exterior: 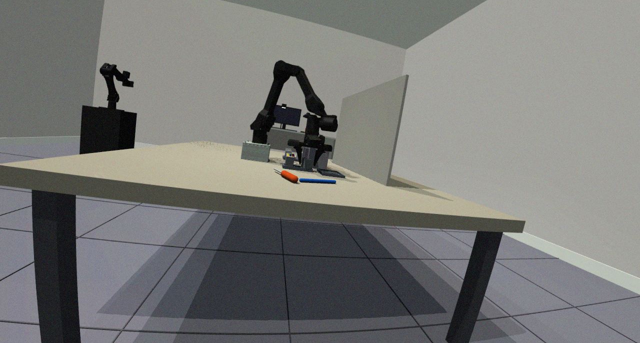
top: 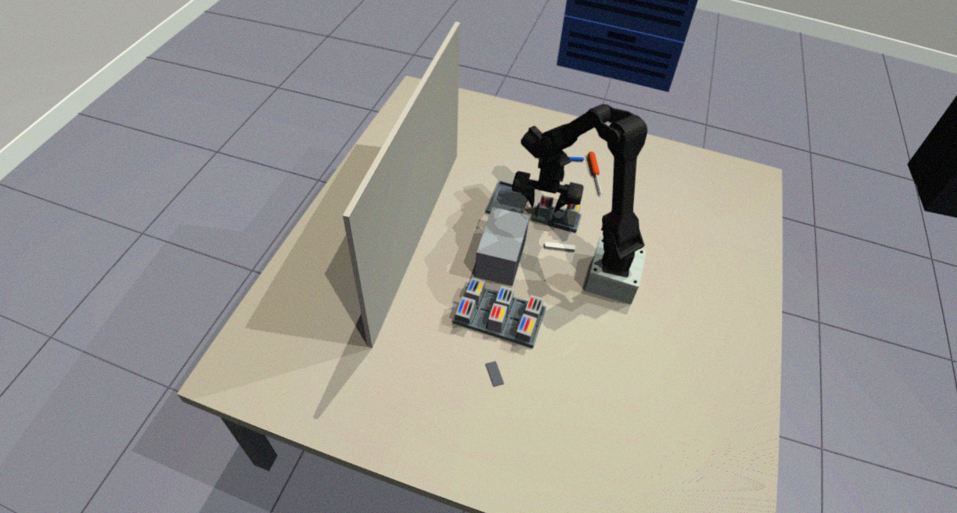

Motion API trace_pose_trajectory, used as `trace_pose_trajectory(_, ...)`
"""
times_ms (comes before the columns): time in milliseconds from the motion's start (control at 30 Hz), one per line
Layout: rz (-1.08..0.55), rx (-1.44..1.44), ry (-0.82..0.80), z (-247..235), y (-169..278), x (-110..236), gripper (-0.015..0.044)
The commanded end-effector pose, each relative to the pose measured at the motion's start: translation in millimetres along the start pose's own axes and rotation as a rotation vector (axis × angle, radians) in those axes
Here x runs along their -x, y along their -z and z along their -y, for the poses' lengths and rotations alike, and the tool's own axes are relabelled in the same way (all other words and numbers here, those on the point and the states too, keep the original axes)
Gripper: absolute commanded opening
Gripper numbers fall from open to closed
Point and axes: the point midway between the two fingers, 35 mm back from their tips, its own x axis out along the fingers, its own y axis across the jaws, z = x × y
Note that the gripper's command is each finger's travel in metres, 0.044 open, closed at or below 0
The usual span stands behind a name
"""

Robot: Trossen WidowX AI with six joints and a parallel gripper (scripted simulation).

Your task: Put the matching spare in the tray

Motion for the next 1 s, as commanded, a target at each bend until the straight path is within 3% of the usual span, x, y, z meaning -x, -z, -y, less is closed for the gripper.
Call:
trace_pose_trajectory(0,-0.008,0.006,0.010,2.8,2.3,-6.7,0.0300)
trace_pose_trajectory(333,-0.008,0.006,0.010,2.8,2.3,-6.7,0.0300)
trace_pose_trajectory(500,-0.007,0.000,0.007,2.3,2.0,-5.5,0.0169)
trace_pose_trajectory(733,-0.007,0.000,0.007,2.3,2.0,-5.5,0.0122)
trace_pose_trajectory(867,-0.007,0.000,0.007,2.3,2.0,-5.5,0.0017)
trace_pose_trajectory(967,-0.007,0.000,0.007,2.3,2.0,-5.5,0.0000)
